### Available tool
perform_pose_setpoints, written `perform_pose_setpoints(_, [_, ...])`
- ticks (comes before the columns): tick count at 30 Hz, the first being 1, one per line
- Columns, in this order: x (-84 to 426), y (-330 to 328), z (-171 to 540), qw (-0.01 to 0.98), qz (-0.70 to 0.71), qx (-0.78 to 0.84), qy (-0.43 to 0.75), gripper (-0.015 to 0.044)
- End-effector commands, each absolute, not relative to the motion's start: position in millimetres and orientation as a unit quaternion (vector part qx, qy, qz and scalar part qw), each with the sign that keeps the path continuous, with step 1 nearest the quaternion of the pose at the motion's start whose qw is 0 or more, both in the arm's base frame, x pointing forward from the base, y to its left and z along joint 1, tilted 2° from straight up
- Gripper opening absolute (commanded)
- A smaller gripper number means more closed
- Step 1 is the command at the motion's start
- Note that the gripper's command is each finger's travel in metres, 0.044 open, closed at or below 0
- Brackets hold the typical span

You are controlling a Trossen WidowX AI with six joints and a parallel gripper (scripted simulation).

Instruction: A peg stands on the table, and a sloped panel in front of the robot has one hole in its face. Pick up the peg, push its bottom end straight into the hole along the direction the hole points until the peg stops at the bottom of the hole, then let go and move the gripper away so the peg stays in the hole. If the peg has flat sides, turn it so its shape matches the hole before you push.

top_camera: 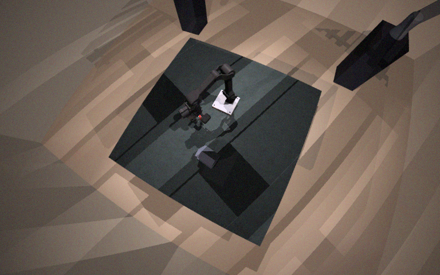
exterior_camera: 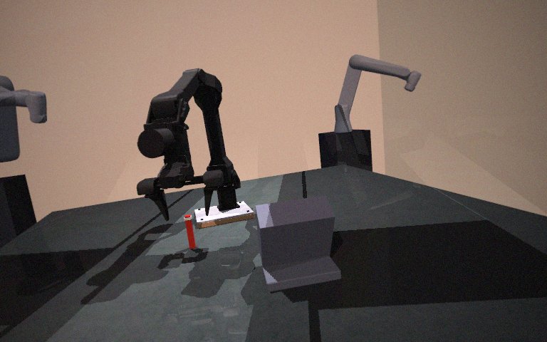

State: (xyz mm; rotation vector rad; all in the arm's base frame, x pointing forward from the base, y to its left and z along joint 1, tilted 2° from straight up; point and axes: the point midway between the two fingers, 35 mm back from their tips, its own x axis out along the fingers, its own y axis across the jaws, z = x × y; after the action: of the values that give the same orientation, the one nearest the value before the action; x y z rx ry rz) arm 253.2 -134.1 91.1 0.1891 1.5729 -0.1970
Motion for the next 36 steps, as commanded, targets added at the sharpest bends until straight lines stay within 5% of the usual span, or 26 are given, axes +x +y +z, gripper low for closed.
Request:
perform_pose_setpoints(1, [251.4,-134.1,82.8,0.695,-0.087,0.081,0.709,0.044])
perform_pose_setpoints(22, [249.0,-133.2,53.1,0.695,-0.087,0.082,0.709,0.044])
perform_pose_setpoints(36, [250.8,-133.0,56.6,0.697,-0.088,0.085,0.707,0.0072])
